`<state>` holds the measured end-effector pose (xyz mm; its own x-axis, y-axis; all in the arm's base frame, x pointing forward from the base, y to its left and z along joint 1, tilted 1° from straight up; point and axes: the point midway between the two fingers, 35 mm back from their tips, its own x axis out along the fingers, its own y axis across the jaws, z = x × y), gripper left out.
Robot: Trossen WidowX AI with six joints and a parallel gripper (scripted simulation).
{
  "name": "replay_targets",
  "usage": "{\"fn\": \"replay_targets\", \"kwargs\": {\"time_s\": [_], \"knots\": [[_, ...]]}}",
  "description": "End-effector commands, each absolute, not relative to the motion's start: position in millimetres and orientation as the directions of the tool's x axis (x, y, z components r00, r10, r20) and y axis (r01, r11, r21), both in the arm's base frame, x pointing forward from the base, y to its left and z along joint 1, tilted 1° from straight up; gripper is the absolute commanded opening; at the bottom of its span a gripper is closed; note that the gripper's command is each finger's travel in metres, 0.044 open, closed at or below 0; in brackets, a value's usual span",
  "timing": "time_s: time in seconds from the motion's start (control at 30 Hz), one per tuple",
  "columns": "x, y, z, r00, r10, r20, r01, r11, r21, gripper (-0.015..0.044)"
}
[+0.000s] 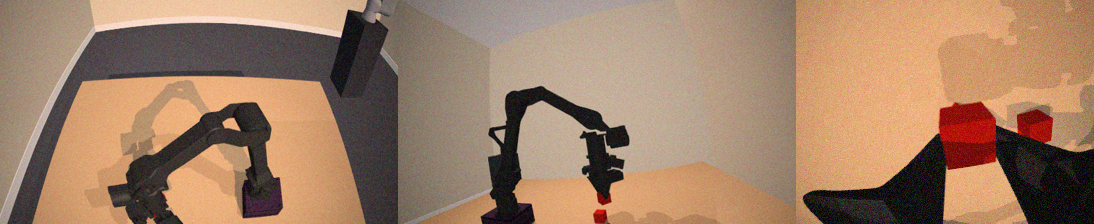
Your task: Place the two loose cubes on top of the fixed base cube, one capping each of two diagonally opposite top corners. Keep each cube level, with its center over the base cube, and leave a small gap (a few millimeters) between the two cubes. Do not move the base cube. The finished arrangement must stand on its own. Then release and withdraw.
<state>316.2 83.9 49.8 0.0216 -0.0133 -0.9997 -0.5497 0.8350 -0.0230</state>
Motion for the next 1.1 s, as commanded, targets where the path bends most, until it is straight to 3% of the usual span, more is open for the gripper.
{"fn": "replay_targets", "kwargs": {"time_s": [0.0, 1.03, 1.07], "knots": [[315, 84, 41, 0.013, -0.013, -1.000, -0.544, 0.839, -0.018, 0.0105], [315, 84, 23, 0.013, -0.013, -1.000, -0.547, 0.837, -0.019, 0.0105], [315, 84, 23, 0.013, -0.013, -1.000, -0.547, 0.837, -0.019, 0.0131]]}}
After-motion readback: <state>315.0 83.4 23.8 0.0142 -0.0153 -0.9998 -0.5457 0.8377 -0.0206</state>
